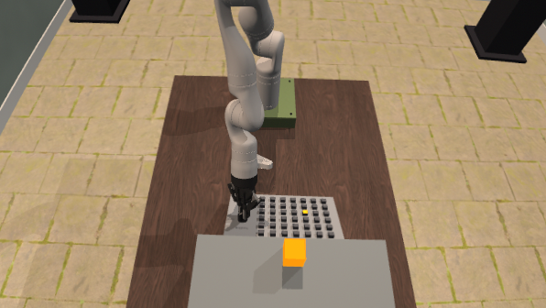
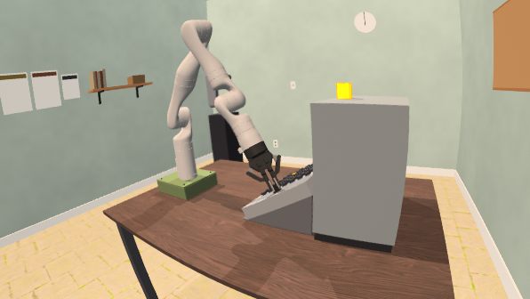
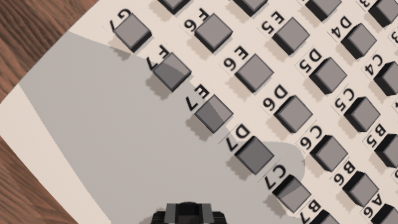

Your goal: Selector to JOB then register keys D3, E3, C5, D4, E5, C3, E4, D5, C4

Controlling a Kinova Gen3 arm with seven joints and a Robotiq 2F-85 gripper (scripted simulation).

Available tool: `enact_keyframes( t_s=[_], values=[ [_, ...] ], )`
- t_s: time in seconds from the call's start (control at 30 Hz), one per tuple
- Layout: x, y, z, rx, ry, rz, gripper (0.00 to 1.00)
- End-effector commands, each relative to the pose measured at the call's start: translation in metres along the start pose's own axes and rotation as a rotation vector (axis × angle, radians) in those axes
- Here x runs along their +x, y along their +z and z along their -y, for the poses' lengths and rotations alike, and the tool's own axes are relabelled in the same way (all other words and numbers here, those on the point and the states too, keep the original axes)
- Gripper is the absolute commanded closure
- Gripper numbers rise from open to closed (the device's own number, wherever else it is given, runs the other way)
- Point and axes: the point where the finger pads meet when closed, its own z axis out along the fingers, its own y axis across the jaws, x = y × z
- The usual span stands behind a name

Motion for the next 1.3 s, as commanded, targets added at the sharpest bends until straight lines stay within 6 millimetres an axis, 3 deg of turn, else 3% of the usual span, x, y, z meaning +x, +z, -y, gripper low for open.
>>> enact_keyframes(
  t_s=[0.0,1.27],
  values=[
    [-0.0049,0.0009,0.0023,0.0,0.086,0.01,0.9],
    [-0.0047,0.0008,0.0023,-0.002,0.681,0.009,0.9]
  ],
)
